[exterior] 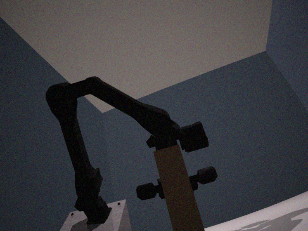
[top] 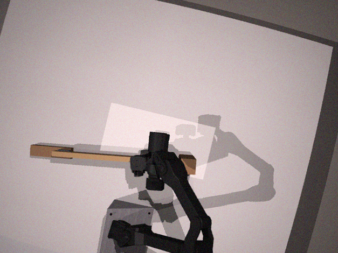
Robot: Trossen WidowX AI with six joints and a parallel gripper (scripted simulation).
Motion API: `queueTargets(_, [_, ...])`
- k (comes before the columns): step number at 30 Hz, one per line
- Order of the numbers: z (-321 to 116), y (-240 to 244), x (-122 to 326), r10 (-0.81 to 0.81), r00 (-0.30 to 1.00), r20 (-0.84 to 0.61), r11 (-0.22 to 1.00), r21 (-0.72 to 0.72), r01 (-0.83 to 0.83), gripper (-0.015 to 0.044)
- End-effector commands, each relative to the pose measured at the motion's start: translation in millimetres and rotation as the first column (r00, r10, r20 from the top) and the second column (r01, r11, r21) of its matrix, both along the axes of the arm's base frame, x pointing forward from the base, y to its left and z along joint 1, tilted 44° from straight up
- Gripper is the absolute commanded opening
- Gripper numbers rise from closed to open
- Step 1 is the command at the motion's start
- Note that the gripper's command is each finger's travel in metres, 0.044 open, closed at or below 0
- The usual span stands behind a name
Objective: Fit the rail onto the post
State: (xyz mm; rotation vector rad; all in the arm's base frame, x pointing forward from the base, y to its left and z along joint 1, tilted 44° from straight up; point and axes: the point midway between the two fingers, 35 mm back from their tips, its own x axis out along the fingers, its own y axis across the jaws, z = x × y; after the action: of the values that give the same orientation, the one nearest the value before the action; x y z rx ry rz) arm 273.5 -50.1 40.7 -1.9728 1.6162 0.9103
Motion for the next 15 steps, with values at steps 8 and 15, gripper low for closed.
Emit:
queueTargets(8, [3.7, -2.0, 0.7, 0.005, 1.0, 0.005, 1.0, -0.002, -0.005, 0.0])
queueTargets(15, [5.7, -3.1, 0.6, 0.005, 1.0, 0.005, 1.0, -0.002, -0.005, 0.0])
